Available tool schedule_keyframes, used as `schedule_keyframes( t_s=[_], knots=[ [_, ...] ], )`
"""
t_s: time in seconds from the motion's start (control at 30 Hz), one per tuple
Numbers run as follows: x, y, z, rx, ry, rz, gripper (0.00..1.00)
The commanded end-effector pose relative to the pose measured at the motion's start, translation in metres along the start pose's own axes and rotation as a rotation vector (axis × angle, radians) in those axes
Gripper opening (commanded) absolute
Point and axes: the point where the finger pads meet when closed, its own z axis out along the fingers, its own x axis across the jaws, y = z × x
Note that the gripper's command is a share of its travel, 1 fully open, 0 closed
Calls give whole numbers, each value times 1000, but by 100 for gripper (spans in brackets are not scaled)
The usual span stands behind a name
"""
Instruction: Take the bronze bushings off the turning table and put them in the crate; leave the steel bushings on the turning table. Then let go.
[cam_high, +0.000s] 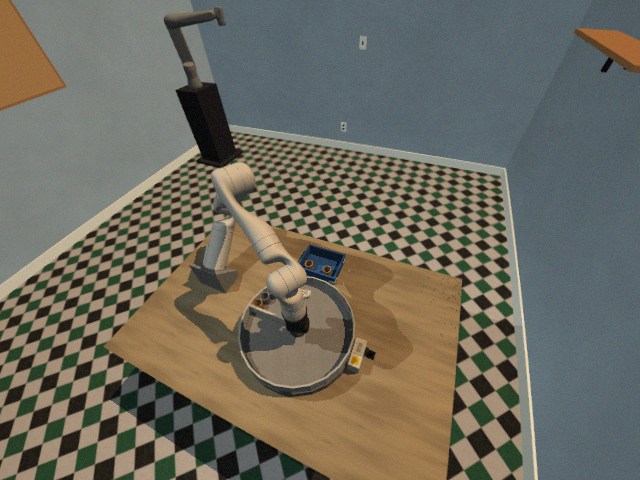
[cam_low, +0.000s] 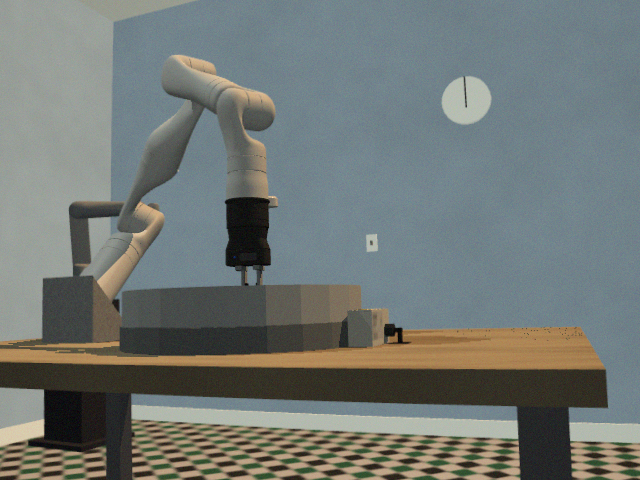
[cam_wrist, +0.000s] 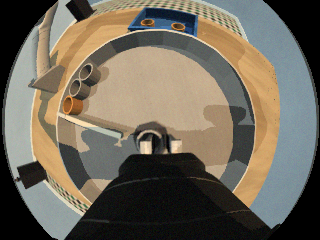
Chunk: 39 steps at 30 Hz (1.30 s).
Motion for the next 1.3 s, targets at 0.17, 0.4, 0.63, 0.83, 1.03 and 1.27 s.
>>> schedule_keyframes(
  t_s=[0.17, 0.4, 0.63, 0.83, 1.03, 1.27],
  knots=[
    [0, 1, -1, -2, 2, 0, 47],
    [0, 1, -7, -2, 2, 0, 47],
    [0, 1, -7, -2, 2, 0, 47],
    [0, 1, -8, -2, 2, 0, 47],
    [0, 1, -12, -2, 2, 0, 47],
    [0, 1, -12, -2, 2, 0, 47]
  ],
)
